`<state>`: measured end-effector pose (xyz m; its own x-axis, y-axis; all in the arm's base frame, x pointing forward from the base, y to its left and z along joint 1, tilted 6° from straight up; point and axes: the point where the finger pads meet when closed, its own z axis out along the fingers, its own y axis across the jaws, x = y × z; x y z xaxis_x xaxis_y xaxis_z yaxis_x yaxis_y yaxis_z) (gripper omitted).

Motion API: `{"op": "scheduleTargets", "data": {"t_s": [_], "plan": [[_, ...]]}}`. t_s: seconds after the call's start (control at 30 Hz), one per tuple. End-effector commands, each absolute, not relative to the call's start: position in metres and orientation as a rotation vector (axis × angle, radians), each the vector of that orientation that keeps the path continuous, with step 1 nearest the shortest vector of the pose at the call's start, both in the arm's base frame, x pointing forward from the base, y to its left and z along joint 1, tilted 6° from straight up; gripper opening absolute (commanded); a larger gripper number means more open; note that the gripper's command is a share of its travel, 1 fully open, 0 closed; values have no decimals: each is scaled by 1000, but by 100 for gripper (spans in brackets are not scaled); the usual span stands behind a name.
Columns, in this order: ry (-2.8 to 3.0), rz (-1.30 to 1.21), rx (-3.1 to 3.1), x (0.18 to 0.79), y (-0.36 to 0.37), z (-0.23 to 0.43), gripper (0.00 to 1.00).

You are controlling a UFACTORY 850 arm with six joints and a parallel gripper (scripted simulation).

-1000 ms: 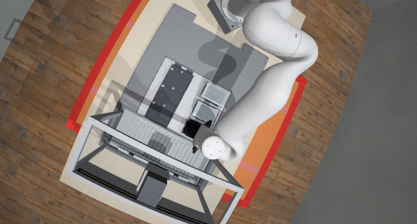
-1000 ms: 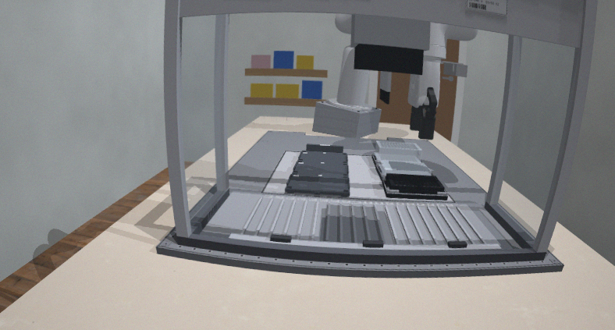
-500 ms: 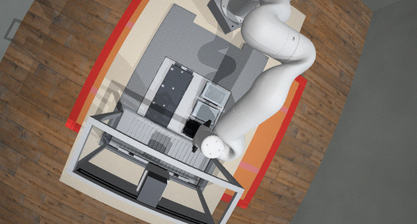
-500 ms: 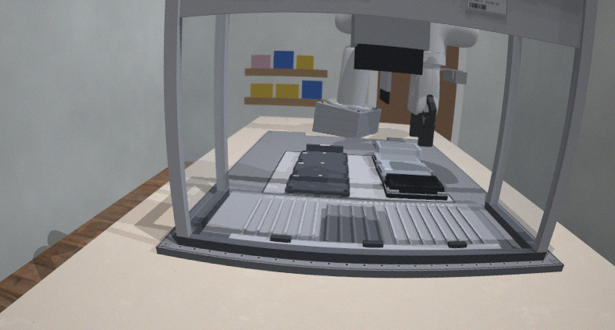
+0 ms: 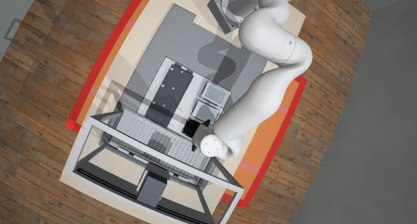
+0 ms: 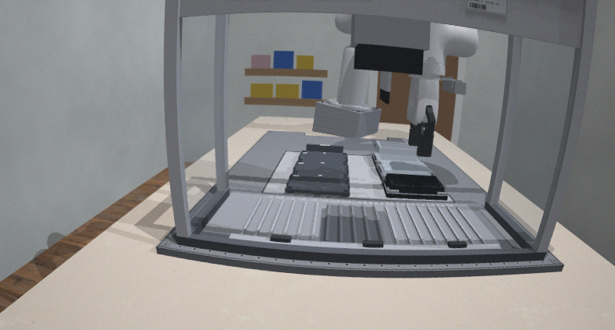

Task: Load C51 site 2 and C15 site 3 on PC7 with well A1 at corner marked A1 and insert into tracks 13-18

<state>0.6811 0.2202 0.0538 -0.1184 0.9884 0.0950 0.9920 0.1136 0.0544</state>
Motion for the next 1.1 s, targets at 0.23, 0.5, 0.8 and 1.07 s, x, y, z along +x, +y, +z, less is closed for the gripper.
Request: {"op": "scheduleTargets", "data": {"t_s": [0.23, 0.5, 0.8, 1.07], "plan": [[-2319, -164, -2063, 683, 222, 42, 100], [-2319, -164, -2063, 683, 223, 28, 100], [-2319, -164, -2063, 684, 224, 17, 100], [-2319, -164, -2063, 684, 226, 4, 100]]}}
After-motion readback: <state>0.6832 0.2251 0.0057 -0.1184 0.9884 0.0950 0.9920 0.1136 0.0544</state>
